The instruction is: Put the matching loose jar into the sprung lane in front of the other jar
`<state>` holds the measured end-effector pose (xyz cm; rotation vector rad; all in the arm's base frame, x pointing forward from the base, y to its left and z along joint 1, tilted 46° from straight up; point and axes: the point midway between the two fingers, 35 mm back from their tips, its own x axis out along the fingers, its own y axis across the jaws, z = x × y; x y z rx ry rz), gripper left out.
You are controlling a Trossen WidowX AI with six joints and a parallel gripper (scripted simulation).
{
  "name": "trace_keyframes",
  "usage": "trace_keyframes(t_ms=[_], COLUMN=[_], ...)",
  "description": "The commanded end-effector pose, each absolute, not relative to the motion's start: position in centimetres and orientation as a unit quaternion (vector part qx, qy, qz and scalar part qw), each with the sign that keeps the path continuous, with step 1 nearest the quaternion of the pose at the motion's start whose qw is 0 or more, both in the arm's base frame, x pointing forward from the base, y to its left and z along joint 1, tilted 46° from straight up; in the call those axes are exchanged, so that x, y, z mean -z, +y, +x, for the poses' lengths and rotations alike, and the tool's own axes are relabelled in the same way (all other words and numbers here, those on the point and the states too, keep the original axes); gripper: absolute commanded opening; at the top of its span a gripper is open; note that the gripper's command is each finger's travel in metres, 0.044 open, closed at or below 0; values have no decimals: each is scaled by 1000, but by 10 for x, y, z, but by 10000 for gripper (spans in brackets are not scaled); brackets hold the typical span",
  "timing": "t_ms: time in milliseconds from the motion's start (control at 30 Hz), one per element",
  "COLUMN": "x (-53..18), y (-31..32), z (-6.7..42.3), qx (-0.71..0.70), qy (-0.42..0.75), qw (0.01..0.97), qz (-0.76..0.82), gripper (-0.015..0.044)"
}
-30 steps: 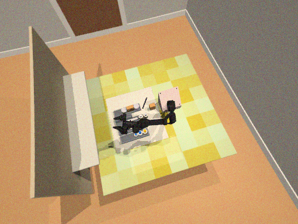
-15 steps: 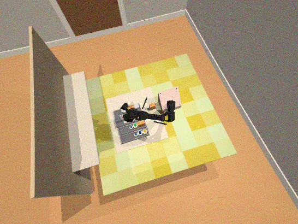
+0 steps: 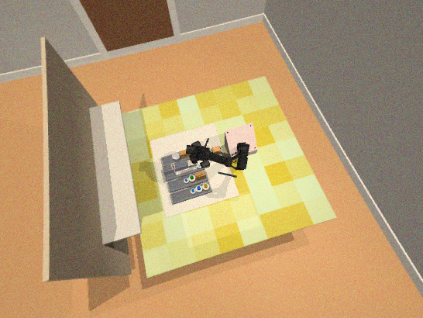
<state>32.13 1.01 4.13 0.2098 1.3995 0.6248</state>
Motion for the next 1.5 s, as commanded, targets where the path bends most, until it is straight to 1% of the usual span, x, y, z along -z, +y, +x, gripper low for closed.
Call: trace_keyframes(t_ms=[0,333,500,1467], x=[-48,-48,-28,3], y=[26,27,47,78], z=[275,278,275,272], qx=[-319,-319,-320,-320], qy=[670,669,669,669], qw=[632,632,632,632], qz=[223,223,224,224], gripper=[440,440,440,440])
